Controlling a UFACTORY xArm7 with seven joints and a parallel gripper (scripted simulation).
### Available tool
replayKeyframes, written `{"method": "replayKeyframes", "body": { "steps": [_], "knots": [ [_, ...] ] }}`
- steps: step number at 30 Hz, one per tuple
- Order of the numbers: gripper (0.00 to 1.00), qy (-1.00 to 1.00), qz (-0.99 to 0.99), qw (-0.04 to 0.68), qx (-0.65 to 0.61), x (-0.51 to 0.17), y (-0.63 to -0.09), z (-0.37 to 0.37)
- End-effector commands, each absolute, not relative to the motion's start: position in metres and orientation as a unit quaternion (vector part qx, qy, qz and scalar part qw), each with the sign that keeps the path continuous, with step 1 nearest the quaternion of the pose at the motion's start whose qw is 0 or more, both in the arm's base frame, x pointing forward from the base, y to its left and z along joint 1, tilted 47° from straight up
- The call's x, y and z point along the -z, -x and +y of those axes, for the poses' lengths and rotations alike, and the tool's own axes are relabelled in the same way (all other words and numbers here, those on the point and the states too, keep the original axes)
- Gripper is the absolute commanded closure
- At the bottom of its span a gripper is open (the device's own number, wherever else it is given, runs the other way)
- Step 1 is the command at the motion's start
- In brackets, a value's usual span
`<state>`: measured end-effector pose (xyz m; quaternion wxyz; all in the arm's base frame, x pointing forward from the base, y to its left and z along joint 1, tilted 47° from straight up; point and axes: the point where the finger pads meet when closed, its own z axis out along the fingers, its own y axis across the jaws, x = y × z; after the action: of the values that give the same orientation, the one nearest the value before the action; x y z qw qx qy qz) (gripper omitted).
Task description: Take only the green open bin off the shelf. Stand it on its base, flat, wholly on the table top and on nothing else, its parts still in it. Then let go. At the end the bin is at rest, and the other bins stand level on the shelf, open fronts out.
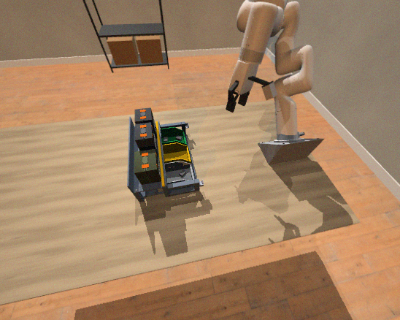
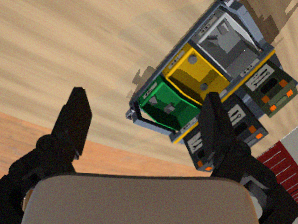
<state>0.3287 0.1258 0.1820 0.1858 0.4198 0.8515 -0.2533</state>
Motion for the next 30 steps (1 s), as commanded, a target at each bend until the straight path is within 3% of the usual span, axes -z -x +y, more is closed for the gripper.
{"method": "replayKeyframes", "body": {
  "steps": [1, 8, 13, 25, 30],
  "knots": [
    [0.00, -0.408, 0.857, 0.187, 0.252, -0.183, -0.325, 0.126],
    [0.00, -0.408, 0.857, 0.187, 0.252, -0.183, -0.325, 0.126],
    [0.00, -0.292, 0.891, 0.180, 0.298, -0.168, -0.275, 0.109],
    [0.00, -0.292, 0.891, 0.180, 0.298, -0.168, -0.275, 0.109],
    [0.00, -0.172, 0.909, 0.170, 0.340, -0.154, -0.231, 0.093]
  ]
}}
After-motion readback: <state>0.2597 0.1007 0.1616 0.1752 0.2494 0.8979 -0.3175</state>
